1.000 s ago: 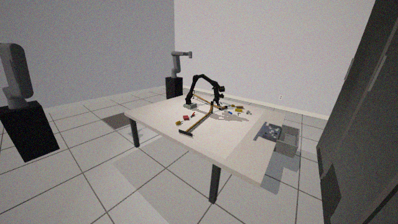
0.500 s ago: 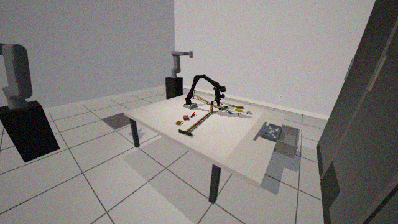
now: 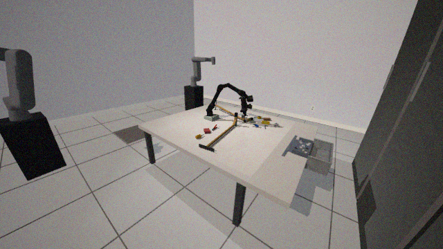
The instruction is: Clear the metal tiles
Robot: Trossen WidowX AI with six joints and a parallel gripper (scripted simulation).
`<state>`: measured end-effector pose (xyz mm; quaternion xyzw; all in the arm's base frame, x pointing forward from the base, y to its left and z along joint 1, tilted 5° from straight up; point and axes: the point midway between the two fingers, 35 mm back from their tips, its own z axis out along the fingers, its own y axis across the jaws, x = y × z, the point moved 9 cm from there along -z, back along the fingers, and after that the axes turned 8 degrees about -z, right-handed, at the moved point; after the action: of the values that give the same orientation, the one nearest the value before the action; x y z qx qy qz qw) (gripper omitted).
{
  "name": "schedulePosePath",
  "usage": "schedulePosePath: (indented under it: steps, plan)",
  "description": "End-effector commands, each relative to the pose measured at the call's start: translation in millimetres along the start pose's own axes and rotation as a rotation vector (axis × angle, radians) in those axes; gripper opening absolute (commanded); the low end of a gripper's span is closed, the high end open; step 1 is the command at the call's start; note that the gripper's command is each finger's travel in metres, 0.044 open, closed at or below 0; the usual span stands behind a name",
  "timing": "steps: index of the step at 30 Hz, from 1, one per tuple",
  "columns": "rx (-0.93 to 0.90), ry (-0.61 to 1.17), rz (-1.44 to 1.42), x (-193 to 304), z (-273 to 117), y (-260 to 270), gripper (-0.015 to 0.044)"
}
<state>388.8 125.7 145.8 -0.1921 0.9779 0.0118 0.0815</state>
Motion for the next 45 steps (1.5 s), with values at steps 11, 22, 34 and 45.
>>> schedulePosePath:
  steps: [11, 22, 34, 45]
  plan:
    - [0.003, 0.003, 0.002, -17, 2, 16, 0.0000]
    - [0.002, 0.002, 0.002, -29, 3, 29, 0.0000]
    - [0.000, 0.001, 0.002, -42, 5, 44, 0.0000]
    - [-0.001, 0.000, 0.003, -52, 7, 59, 0.0000]
